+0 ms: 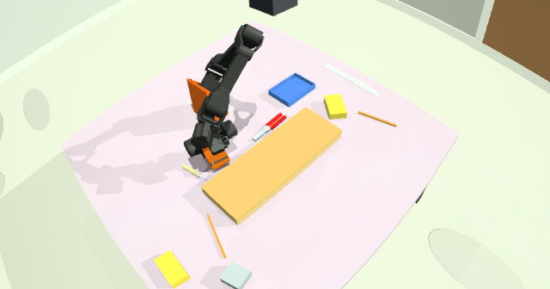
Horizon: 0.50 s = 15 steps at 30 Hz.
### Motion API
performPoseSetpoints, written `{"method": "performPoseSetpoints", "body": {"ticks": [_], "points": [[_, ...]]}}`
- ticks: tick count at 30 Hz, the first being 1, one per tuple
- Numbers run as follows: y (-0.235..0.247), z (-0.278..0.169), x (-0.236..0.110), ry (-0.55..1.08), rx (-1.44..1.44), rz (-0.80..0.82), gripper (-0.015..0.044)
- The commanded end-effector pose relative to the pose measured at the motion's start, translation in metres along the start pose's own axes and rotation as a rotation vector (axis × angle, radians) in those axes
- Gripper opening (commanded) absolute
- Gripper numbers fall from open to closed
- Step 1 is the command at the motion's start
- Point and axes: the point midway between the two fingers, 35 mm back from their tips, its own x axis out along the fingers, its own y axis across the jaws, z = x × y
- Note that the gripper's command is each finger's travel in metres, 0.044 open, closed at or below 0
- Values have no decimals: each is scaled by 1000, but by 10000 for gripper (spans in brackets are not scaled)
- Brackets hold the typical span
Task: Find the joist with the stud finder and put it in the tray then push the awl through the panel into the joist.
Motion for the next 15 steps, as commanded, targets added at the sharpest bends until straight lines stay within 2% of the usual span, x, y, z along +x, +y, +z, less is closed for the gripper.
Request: {"method": "performPoseSetpoints", "body": {"ticks": [1,10,15], "points": [[0,0,-1,-2,4,1,229],[-1,0,-18,-2,5,-1,0],[-1,-1,-29,-2,5,-1,0]]}}
